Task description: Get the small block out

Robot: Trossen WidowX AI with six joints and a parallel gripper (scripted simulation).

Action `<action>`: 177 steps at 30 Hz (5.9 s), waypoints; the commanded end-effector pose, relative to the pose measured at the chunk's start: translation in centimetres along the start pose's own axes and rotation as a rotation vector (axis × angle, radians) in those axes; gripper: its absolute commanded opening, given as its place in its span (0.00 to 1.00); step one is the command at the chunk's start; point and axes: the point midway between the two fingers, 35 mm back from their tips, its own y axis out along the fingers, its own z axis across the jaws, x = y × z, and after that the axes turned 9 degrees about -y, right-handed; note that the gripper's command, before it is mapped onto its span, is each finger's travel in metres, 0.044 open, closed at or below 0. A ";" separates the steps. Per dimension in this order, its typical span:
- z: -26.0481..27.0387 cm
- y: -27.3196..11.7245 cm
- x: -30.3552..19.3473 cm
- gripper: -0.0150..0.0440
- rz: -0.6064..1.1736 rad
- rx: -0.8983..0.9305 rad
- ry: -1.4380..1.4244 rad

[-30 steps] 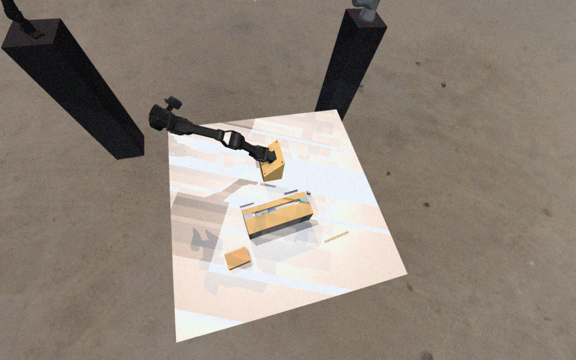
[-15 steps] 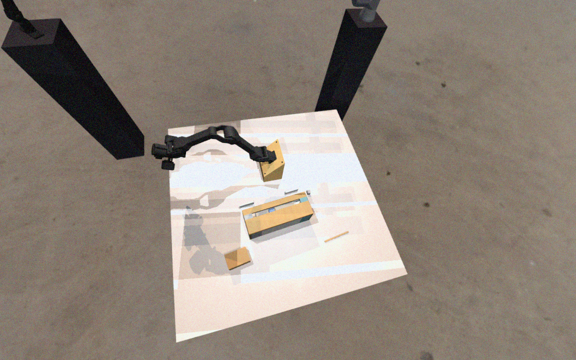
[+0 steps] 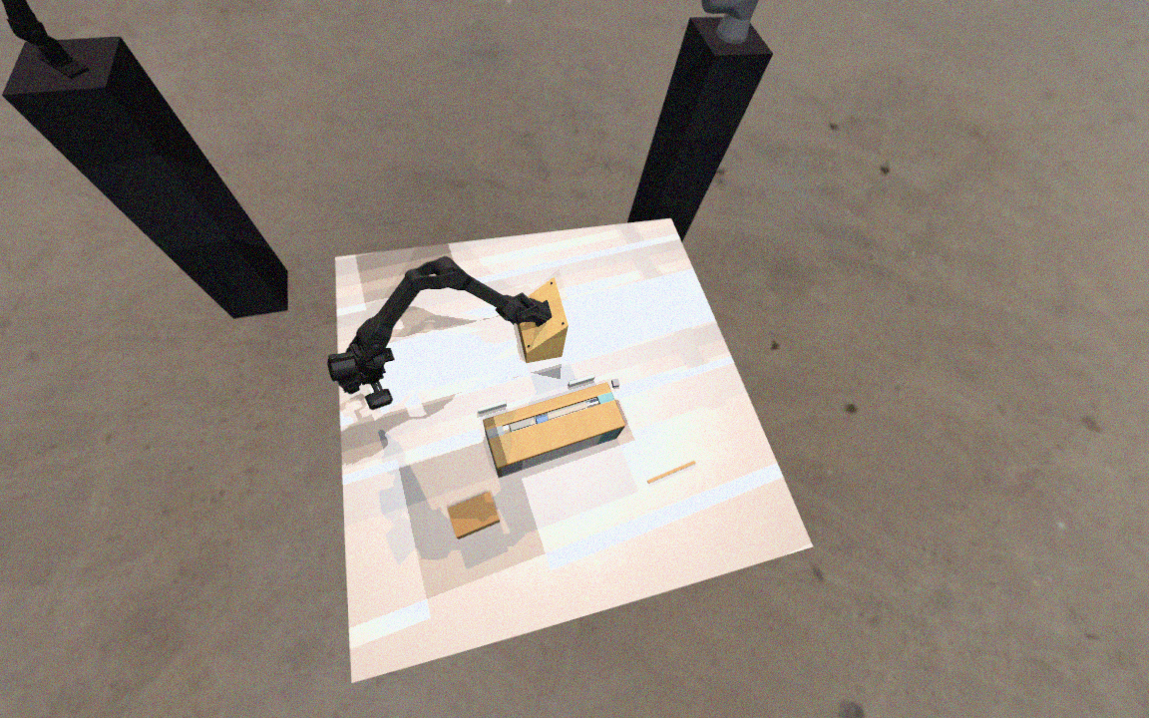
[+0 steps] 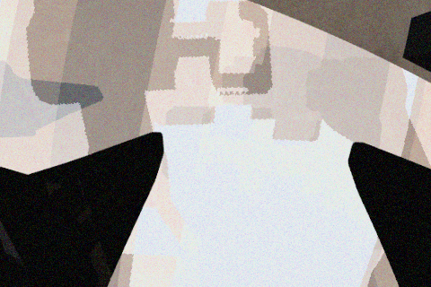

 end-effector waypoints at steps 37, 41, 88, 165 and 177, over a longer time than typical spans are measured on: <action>33.7 -23.1 -31.5 0.93 -0.132 0.401 -2.316; 31.8 -24.4 -34.7 0.93 -0.183 0.090 -2.834; 33.6 -19.3 -36.8 0.93 -0.197 0.018 -2.929; 30.5 -13.9 -26.3 0.93 -0.197 0.011 -2.922; 29.8 -16.5 -24.8 0.93 -0.208 0.025 -2.921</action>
